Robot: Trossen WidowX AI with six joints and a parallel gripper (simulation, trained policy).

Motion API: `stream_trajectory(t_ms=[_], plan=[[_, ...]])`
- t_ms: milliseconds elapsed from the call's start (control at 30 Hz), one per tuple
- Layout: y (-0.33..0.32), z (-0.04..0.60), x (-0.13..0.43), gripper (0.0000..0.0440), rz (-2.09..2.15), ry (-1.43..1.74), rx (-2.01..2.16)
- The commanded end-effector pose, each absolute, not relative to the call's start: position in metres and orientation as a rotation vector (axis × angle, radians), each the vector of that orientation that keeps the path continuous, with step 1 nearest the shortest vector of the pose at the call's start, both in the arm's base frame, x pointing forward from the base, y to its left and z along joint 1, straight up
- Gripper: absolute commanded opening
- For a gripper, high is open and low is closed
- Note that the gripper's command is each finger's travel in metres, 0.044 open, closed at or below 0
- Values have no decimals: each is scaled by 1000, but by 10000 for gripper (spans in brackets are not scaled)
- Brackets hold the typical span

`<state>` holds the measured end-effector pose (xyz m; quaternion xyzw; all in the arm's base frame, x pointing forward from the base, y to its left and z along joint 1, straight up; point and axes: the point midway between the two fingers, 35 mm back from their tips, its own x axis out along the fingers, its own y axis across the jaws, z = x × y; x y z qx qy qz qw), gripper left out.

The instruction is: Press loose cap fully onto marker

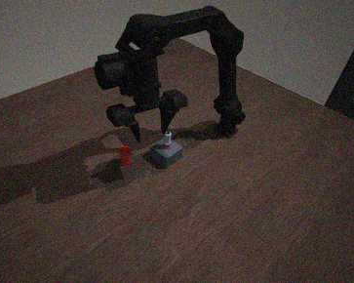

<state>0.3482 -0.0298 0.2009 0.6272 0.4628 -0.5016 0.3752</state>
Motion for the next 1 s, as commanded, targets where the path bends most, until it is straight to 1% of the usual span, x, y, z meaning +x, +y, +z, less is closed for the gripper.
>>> stream_trajectory(t_ms=[0,967], plan=[[-40,197,351,325,-1294,1176,1592],[-114,142,365,311,-1397,1154,1474]])
